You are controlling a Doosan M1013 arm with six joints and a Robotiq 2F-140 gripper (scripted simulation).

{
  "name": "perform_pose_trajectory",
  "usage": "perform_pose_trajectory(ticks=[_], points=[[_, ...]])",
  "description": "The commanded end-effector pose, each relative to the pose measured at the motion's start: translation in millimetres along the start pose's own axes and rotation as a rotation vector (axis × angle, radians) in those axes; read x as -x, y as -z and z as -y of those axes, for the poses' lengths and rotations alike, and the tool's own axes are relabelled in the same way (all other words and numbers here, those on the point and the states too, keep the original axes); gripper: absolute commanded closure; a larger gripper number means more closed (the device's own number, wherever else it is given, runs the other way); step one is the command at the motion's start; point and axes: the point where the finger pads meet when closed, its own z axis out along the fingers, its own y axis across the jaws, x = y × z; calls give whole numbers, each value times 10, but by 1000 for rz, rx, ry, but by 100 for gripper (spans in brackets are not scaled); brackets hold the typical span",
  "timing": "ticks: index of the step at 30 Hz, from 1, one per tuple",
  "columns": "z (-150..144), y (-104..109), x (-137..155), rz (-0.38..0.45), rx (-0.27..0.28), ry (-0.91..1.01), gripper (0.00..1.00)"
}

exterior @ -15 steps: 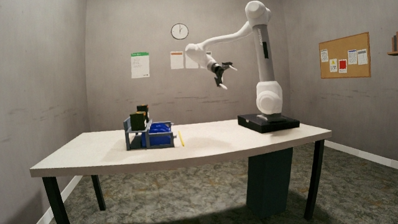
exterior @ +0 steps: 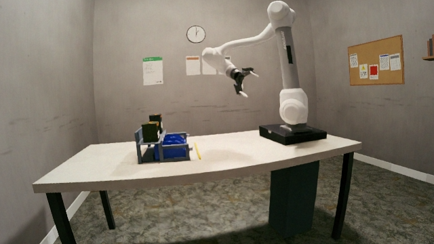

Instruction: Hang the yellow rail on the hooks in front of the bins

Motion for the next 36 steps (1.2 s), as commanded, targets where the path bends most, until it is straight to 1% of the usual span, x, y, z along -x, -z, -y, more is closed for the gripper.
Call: perform_pose_trajectory(ticks=[1,2,7,19,24,36], points=[[1,0,0,0,0,0,0],[1,0,0,0,0,0,0],[-239,36,-92,115,116,-117,0],[-239,36,-92,115,116,-117,0],[-477,113,-244,208,258,-225,0],[-477,113,-244,208,258,-225,0]])
